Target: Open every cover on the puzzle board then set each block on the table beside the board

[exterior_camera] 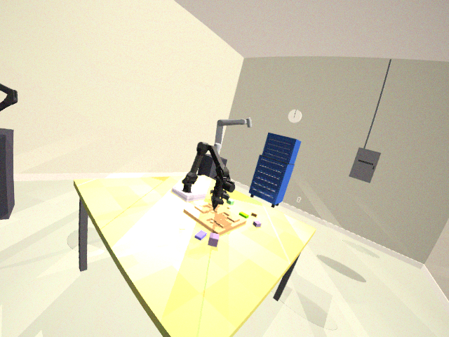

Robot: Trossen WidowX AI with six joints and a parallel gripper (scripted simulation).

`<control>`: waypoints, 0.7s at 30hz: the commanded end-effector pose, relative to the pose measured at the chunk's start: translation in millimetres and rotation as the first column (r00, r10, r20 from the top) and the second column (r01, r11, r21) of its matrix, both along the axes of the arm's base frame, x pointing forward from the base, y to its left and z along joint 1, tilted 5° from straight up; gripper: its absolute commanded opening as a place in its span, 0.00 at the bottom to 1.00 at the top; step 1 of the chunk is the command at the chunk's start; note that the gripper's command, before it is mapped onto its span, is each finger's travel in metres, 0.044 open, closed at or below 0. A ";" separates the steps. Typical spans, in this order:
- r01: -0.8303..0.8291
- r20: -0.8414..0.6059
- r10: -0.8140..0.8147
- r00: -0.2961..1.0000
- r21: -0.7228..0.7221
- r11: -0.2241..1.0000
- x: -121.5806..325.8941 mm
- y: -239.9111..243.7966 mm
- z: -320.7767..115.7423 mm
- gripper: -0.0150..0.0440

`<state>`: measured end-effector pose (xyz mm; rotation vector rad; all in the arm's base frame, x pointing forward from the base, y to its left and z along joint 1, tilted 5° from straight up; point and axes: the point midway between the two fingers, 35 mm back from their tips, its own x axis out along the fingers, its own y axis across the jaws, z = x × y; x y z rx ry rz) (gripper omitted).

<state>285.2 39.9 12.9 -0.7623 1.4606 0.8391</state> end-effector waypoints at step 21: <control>0.004 -0.002 -0.004 1.000 -0.004 1.000 -2.5 -0.9 -18.1 0.50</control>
